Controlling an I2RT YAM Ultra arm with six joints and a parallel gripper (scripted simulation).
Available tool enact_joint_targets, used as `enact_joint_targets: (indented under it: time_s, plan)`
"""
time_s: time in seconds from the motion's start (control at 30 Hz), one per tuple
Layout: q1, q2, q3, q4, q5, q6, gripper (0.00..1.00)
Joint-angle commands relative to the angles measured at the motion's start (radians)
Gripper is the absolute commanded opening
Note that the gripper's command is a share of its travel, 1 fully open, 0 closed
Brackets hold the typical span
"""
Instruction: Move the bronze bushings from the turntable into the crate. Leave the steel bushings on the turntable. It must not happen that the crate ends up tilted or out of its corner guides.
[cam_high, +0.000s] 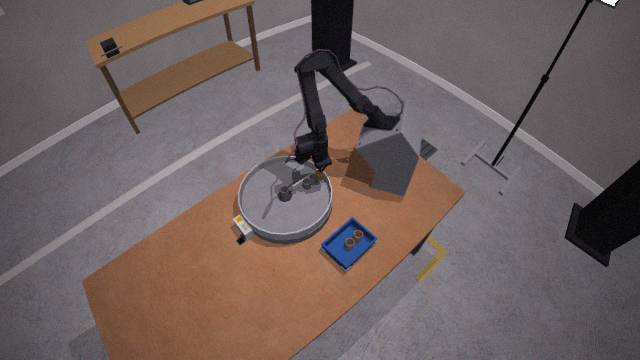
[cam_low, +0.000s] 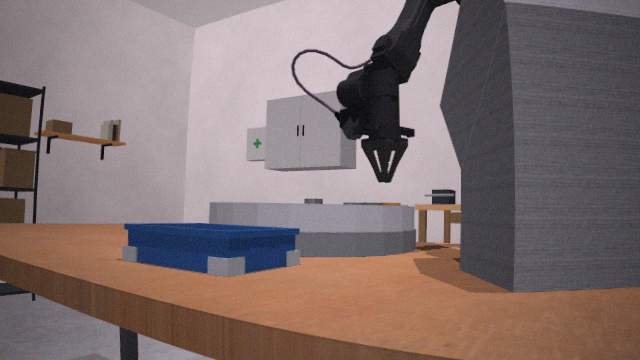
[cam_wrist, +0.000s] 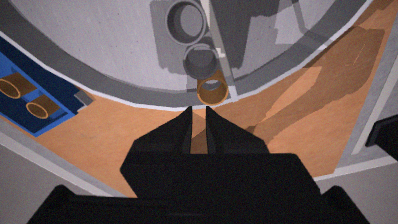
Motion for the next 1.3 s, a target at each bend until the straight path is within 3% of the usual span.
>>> enact_joint_targets:
  time_s: [0.0, 1.27]
  plan:
    - [0.006, -0.033, -0.001, 0.018, -0.007, -0.010, 0.15]
    - [0.001, -0.038, 0.013, 0.009, -0.011, -0.017, 0.15]
